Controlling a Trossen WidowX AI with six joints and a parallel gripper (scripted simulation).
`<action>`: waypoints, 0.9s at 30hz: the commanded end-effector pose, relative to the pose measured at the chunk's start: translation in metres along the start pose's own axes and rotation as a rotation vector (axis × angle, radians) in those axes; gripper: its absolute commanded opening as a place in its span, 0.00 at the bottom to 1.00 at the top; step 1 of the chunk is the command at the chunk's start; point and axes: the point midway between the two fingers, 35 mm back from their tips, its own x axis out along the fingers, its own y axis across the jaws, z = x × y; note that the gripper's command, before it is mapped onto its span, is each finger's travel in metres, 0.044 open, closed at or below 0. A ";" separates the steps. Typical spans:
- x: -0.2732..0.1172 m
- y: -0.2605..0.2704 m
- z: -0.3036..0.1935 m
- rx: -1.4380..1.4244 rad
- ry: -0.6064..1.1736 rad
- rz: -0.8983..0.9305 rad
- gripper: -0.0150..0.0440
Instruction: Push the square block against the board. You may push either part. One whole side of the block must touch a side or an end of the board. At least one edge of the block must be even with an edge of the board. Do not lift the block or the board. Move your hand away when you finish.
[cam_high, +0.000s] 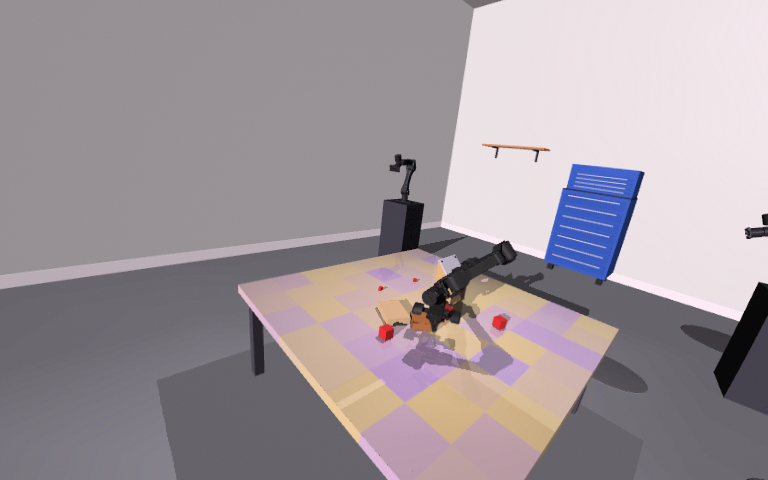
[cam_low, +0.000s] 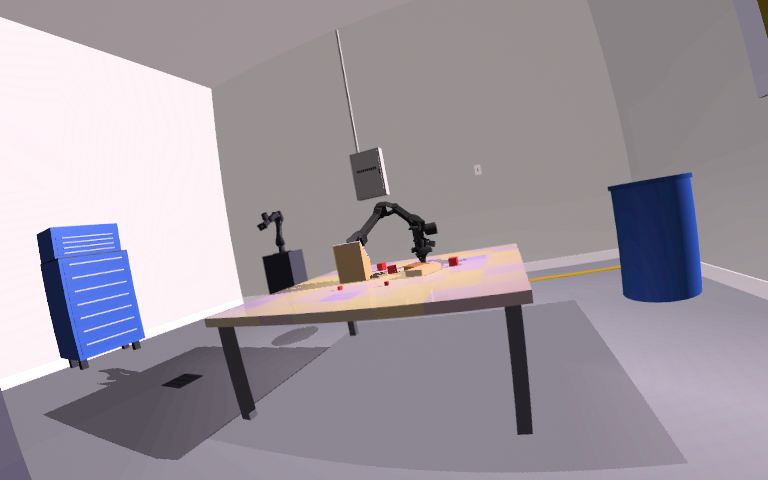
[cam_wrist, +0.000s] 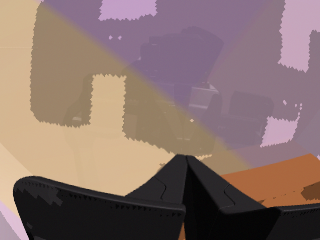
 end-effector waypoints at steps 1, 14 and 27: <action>0.002 -0.002 -0.009 0.006 0.013 -0.001 0.25; 0.002 -0.002 0.008 0.005 0.012 -0.001 0.25; 0.002 -0.001 0.030 0.005 0.011 -0.001 0.25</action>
